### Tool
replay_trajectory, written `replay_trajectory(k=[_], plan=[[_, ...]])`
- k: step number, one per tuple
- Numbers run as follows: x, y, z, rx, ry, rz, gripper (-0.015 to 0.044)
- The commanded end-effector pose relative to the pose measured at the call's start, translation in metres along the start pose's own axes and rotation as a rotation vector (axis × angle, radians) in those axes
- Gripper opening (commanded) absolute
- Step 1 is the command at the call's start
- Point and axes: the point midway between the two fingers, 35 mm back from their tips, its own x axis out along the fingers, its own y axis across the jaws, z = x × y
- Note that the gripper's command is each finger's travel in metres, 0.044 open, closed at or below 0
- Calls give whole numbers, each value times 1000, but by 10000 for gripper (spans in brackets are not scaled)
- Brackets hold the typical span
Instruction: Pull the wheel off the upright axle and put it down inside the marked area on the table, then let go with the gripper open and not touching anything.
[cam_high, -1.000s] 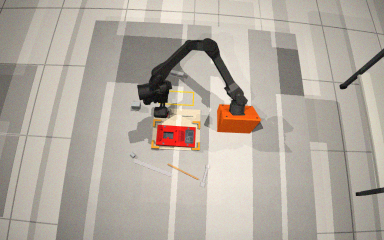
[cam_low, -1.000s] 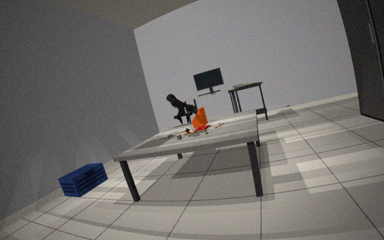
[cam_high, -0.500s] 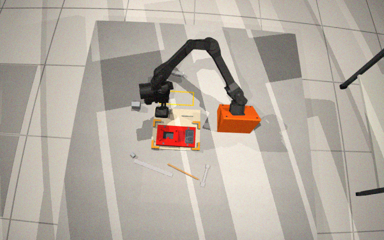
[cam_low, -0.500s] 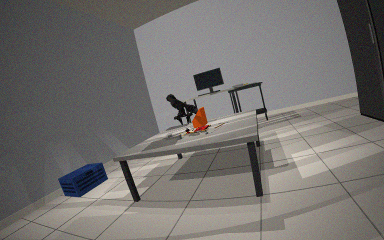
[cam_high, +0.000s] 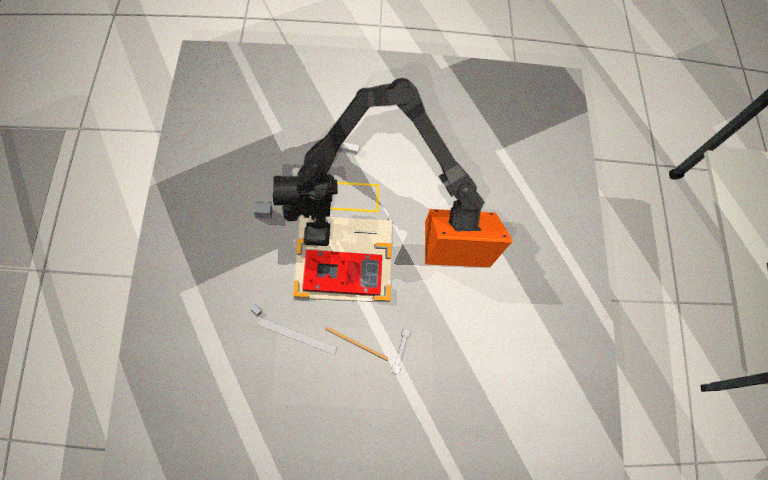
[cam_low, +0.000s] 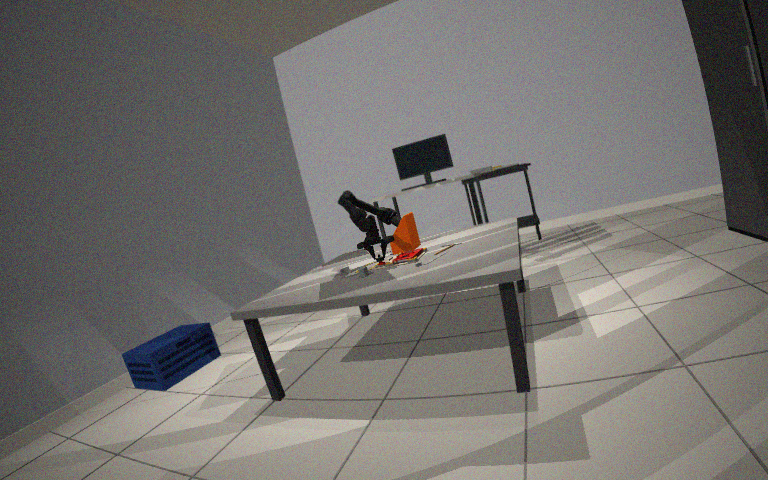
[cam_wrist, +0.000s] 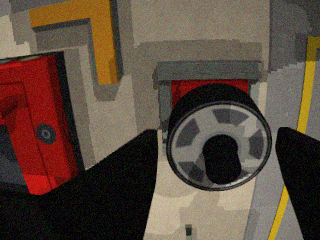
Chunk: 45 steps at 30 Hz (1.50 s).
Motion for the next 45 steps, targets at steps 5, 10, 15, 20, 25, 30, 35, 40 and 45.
replay_trajectory(k=[5, 10, 15, 20, 25, 30, 35, 40, 45], plan=[[0, -1, 0, 4, 2, 0, 155], [0, -1, 0, 4, 2, 0, 63], [-2, -1, 0, 4, 2, 0, 0], [-3, -1, 0, 3, 1, 0, 0], [-5, 0, 0, 3, 1, 0, 0], [-7, 0, 0, 2, 1, 0, 0], [-8, 0, 0, 2, 1, 0, 0], [-10, 0, 0, 1, 0, 0, 0], [-12, 0, 0, 1, 0, 0, 0]])
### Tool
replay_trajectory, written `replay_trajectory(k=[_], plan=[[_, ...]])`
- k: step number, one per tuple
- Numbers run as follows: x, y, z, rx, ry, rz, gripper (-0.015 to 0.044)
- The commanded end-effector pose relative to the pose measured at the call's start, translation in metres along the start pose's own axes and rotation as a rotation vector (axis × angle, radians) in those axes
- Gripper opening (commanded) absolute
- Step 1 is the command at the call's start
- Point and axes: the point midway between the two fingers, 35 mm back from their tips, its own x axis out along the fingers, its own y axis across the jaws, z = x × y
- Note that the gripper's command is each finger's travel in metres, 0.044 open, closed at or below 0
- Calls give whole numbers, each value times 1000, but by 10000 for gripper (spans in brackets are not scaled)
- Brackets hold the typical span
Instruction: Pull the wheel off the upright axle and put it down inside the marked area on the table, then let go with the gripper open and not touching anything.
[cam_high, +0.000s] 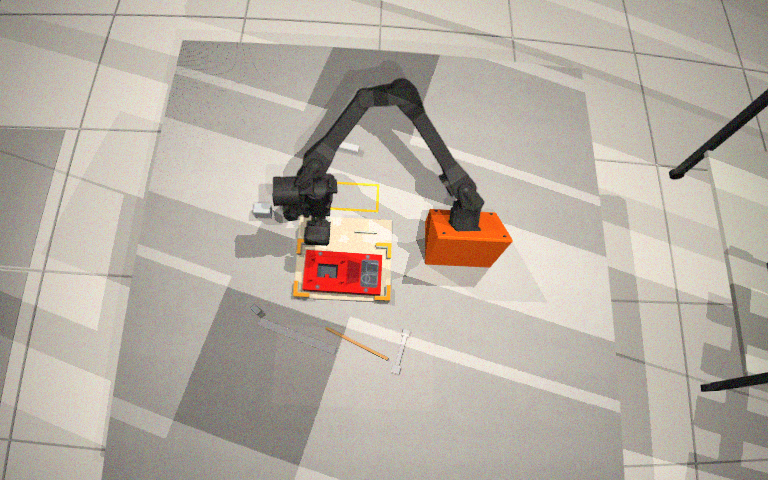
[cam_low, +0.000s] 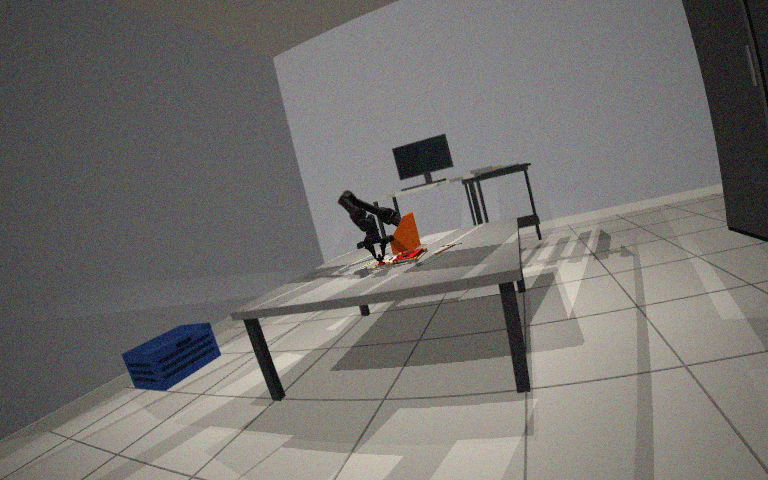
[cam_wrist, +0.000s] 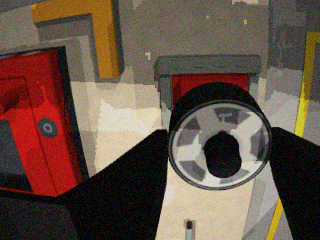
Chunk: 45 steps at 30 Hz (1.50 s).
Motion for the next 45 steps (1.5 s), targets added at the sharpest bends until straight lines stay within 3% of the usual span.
replay_trajectory(k=[1, 45], plan=[[-7, 1, 1, -5, -8, 0, 0], [-22, 2, 0, -9, -11, -1, 0]])
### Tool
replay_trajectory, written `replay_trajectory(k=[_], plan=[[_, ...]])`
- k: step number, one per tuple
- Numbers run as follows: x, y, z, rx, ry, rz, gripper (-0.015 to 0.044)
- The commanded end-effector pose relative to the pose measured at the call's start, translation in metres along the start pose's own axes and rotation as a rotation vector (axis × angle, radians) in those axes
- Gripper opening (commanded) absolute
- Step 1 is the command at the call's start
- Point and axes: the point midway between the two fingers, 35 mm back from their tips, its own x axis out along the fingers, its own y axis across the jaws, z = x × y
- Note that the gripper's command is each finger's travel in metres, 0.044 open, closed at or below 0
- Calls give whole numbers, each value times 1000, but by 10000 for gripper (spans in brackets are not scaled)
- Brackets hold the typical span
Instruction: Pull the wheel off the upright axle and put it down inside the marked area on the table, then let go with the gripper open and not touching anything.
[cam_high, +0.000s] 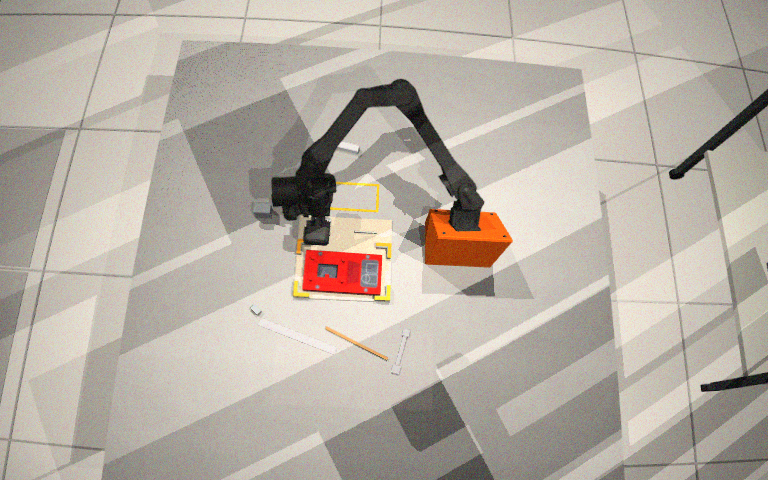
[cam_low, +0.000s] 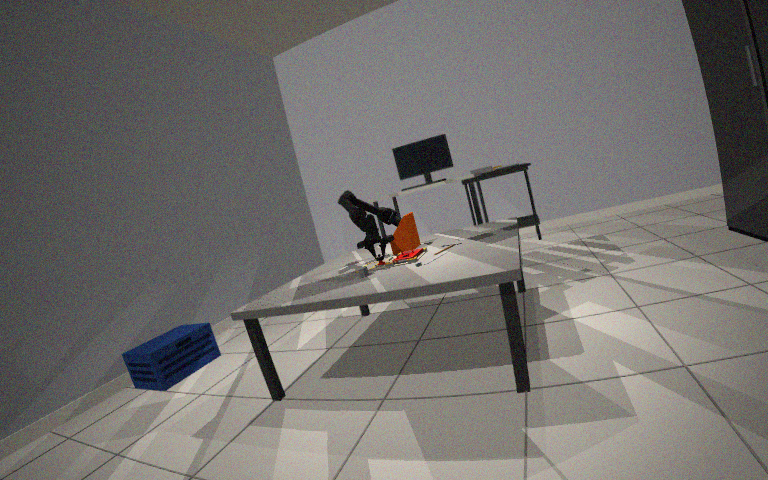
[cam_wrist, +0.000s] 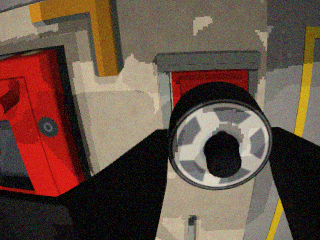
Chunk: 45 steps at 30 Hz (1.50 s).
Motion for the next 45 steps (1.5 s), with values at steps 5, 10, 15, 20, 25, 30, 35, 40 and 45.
replay_trajectory(k=[5, 10, 15, 20, 25, 30, 35, 40, 45], plan=[[-21, 4, 0, -31, -23, -3, 0], [-23, 4, 0, -32, -23, -3, 0], [-24, 4, 0, -32, -23, -3, 0], [-26, 4, -1, -33, -24, -4, 0], [-28, 4, -1, -33, -24, -4, 0], [-43, 5, -1, -34, -24, -3, 0], [-63, 5, -7, -35, -24, -3, 0], [-57, -1, -9, -48, -21, -7, 0], [-59, -24, -17, -46, -21, -5, 0]])
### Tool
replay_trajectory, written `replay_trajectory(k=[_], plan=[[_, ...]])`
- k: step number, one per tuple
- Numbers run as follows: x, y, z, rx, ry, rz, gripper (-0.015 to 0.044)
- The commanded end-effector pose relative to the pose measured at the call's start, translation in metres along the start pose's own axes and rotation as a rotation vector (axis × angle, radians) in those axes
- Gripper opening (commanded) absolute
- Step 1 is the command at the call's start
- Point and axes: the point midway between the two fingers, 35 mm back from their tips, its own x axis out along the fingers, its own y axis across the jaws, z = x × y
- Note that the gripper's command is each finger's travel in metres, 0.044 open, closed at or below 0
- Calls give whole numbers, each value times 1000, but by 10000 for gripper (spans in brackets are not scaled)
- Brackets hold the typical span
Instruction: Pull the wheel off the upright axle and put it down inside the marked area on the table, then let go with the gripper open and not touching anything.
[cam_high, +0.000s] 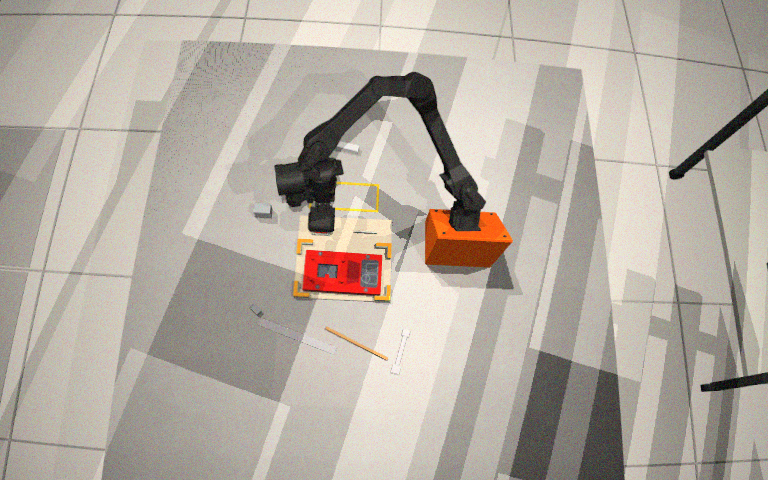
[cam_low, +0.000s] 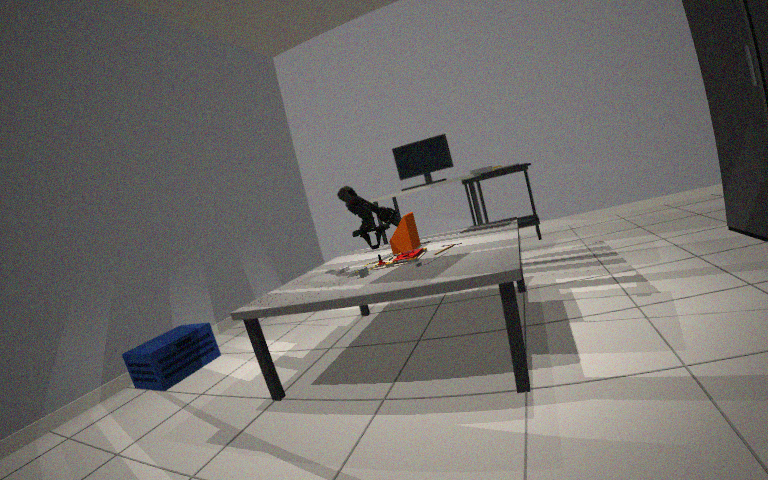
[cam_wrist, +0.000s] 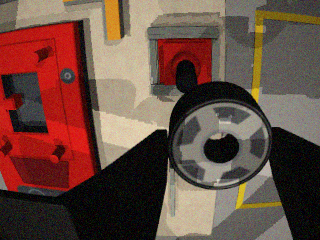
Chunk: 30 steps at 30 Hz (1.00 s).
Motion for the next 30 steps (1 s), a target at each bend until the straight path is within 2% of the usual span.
replay_trajectory(k=[1, 16, 30], plan=[[-1, -20, -9, -1, 1, -1, 0], [-5, -80, -47, 7, 0, -4, 0], [16, -83, -48, 7, 0, -5, 0]])
